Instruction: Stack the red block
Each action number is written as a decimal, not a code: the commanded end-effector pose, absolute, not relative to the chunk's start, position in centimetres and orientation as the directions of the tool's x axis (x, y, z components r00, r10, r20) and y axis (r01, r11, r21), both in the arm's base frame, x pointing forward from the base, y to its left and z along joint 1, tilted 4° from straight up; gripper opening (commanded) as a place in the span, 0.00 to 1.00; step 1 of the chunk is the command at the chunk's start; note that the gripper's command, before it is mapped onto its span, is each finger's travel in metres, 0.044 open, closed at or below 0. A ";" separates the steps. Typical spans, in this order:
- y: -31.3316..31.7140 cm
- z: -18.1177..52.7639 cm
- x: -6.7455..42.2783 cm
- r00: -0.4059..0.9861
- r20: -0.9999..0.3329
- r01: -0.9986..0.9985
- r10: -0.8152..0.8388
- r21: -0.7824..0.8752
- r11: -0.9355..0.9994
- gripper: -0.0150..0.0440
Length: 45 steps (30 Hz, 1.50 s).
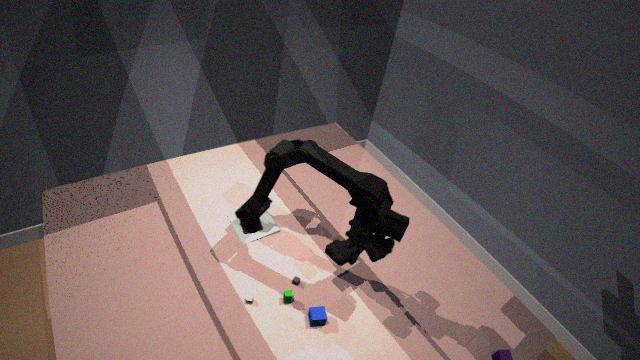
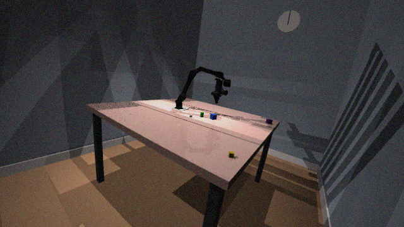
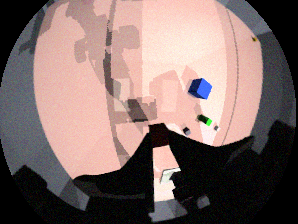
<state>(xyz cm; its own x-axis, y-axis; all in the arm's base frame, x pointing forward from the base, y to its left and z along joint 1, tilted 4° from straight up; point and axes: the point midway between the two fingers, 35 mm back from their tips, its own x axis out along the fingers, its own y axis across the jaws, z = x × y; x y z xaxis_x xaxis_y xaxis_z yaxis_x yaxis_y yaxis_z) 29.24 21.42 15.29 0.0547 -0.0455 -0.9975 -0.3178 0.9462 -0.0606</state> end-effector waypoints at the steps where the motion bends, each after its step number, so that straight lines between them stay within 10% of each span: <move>1: 21.4 15.4 29.2 0.053 -0.997 -0.316 -0.048 -0.062 0.947 0.25; 45: 3.4 15.4 29.8 0.053 -0.996 -0.313 -0.069 -0.082 0.946 0.25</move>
<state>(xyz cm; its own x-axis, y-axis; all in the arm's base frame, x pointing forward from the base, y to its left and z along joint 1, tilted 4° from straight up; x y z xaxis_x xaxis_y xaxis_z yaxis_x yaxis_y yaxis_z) 29.93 3.69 16.47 0.0618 -0.0640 -0.9960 -0.3088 0.9477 -0.0801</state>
